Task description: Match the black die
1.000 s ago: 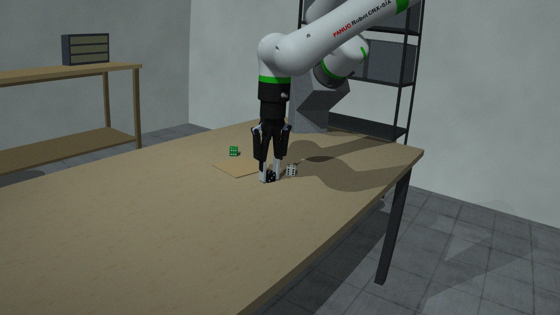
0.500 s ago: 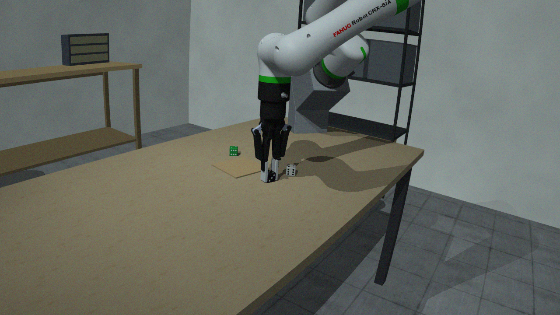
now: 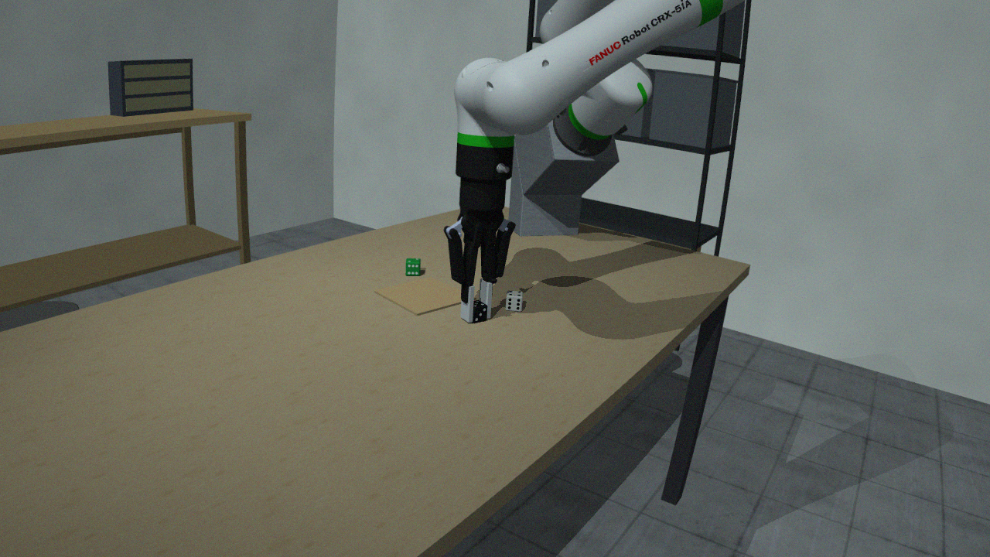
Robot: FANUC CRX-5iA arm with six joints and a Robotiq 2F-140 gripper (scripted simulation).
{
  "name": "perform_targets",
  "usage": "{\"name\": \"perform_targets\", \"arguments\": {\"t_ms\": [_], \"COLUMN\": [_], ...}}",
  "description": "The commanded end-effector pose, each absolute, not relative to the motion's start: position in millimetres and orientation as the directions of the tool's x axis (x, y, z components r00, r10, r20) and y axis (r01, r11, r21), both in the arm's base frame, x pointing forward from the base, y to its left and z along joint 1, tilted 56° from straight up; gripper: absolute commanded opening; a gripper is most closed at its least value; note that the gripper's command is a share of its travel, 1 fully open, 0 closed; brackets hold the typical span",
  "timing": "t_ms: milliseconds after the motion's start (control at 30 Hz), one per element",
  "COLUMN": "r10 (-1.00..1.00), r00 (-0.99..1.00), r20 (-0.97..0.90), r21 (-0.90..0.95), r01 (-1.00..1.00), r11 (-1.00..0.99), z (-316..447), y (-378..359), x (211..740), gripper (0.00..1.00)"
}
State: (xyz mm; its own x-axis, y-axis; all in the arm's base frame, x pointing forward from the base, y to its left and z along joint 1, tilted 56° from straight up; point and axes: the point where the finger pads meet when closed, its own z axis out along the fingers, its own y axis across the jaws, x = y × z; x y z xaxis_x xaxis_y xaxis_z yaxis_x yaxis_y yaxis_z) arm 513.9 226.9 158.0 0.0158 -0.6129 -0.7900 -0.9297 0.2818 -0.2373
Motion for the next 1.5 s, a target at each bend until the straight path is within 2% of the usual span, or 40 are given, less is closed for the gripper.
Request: {"name": "perform_targets", "arguments": {"t_ms": [0,467,1033,1467], "r10": [-0.613,-0.613,-0.613,-0.613], "r00": [0.016,0.016,0.016,0.016], "r20": [-0.79,-0.79,-0.79,-0.79], "r21": [-0.237,-0.237,-0.237,-0.237], "r01": [-0.93,-0.93,-0.93,-0.93], "r11": [0.282,0.282,0.282,0.282], "z": [158.0,160.3,211.2,214.5], "y": [226.8,223.8,157.3,153.0], "x": [514.1,512.6,479.4,477.2], "gripper": [0.16,0.16,0.16,0.16]}}
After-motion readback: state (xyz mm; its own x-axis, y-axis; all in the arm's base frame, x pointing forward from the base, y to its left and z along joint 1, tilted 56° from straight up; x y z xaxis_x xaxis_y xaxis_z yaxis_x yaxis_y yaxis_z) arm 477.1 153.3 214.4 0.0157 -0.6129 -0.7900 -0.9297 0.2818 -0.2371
